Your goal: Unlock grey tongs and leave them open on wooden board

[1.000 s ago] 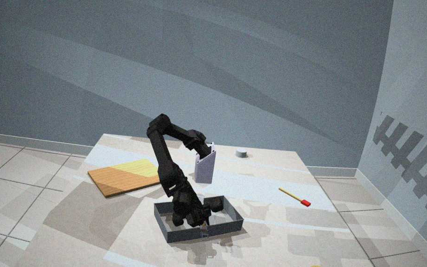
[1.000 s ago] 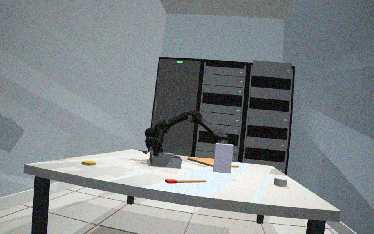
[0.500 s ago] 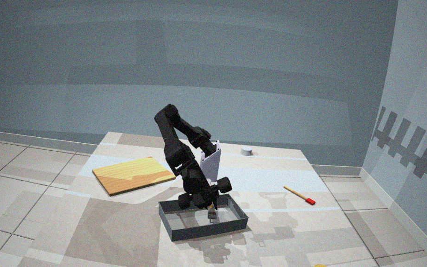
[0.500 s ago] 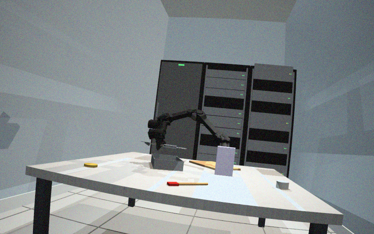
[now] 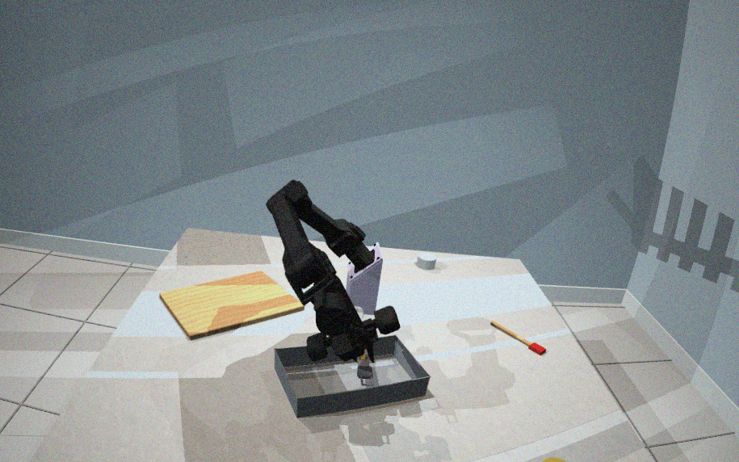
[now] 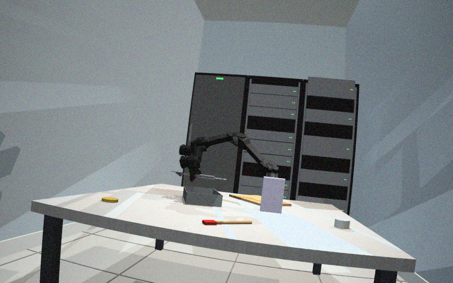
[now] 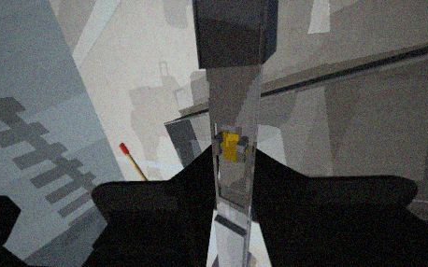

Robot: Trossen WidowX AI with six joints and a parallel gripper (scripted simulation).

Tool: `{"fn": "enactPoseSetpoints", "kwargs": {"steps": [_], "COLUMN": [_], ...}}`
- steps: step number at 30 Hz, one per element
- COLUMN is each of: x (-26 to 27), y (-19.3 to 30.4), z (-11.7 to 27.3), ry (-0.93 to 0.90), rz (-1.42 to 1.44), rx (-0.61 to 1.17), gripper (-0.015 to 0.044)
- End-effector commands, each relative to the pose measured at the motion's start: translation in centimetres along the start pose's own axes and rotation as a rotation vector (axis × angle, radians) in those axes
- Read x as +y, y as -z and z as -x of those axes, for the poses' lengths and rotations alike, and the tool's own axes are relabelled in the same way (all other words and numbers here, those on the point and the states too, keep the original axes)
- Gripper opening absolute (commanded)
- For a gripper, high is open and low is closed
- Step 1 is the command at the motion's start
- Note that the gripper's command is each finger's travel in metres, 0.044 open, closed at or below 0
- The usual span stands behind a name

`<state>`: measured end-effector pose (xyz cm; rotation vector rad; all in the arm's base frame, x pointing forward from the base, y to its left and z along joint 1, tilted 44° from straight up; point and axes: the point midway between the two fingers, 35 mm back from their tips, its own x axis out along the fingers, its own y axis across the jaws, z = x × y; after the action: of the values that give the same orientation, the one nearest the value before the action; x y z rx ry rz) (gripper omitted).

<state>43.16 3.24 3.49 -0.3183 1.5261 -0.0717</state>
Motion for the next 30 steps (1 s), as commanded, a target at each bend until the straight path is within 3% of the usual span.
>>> {"fn": "enactPoseSetpoints", "kwargs": {"steps": [1,17,30], "x": [0.3,-0.5,-1.5], "y": [0.0,0.2,0.5], "z": [0.1,0.3,0.6], "ry": [0.035,0.487,0.497], "rz": [0.021,0.244,0.222], "rx": [0.003,0.061,0.061], "gripper": [-0.0150,-0.0150,-0.0150]}}
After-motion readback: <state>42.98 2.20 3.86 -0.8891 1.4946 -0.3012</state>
